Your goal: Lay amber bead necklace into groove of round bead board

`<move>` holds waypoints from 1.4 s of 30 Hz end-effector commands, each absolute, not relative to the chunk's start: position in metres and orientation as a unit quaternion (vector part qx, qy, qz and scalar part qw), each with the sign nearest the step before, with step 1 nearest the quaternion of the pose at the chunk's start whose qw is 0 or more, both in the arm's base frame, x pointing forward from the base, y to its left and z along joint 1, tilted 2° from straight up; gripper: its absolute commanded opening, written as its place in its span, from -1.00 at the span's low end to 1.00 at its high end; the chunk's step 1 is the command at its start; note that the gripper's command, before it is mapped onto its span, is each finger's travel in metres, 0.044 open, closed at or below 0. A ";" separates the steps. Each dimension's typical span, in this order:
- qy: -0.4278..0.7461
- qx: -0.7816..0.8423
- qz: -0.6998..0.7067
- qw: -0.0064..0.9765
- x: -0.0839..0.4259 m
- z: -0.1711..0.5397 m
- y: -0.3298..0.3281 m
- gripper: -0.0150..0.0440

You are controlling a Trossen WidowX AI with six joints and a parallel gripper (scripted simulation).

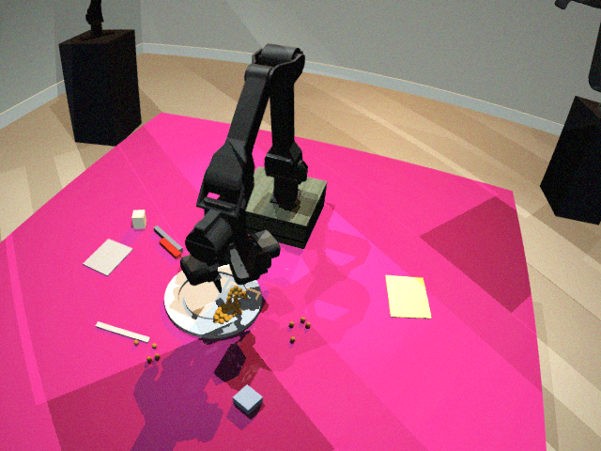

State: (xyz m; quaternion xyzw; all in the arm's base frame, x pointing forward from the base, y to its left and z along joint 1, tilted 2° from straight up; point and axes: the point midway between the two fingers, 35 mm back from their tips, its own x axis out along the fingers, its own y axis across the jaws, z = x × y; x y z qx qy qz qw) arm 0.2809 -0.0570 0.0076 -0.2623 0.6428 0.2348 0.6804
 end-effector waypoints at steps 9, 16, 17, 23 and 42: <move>0.644 -0.261 0.235 0.679 0.280 -0.004 -0.057 0.27; 0.644 -0.261 0.235 0.679 0.280 -0.004 -0.057 -0.36; 0.644 -0.261 0.235 0.679 0.280 -0.004 -0.057 -0.44; 0.644 -0.261 0.235 0.679 0.280 -0.004 -0.057 -0.49; 0.644 -0.261 0.235 0.679 0.280 -0.004 -0.057 -0.49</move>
